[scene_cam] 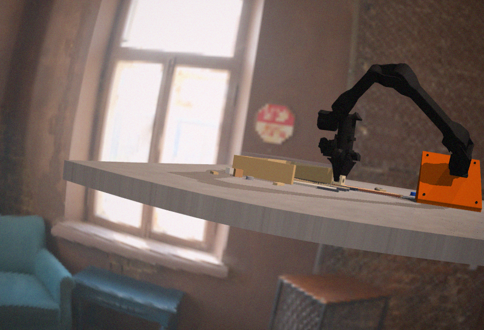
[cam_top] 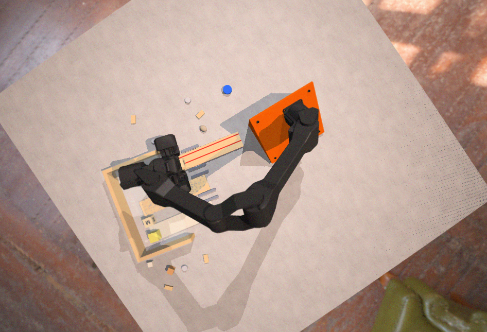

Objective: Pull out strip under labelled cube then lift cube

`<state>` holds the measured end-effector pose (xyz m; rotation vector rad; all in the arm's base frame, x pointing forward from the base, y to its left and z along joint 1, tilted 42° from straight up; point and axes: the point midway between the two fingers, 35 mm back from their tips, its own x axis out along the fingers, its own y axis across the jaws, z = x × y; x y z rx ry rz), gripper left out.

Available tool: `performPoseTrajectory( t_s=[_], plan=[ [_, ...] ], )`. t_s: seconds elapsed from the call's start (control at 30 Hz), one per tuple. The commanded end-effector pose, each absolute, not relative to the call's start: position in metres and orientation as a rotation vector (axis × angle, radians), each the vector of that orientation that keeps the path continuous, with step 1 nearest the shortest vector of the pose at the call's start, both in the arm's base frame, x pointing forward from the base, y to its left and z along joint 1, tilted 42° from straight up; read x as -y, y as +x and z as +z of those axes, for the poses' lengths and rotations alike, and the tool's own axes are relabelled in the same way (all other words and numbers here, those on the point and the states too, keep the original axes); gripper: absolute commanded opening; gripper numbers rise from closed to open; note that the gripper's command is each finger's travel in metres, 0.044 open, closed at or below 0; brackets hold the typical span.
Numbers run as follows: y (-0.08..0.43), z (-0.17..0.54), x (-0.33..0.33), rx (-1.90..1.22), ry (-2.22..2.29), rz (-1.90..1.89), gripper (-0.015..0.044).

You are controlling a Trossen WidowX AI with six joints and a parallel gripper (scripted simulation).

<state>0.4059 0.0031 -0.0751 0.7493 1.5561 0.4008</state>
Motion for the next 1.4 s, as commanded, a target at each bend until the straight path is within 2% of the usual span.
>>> performPoseTrajectory(
  t_s=[0.0,0.03,0.17,0.37,0.5,1.37],
  plan=[
    [0.405,-0.078,-0.007,-1.558,0.758,0.399,0.0250],
    [0.405,-0.079,-0.007,-1.558,0.758,0.399,0.0250],
    [0.406,-0.077,-0.005,-1.557,0.749,0.402,0.0145],
    [0.406,-0.077,-0.005,-1.557,0.749,0.402,0.0105],
    [0.403,-0.075,-0.004,-1.558,0.750,0.401,0.0000],
    [0.317,-0.041,0.016,-1.562,0.758,0.396,0.0000]
  ],
)
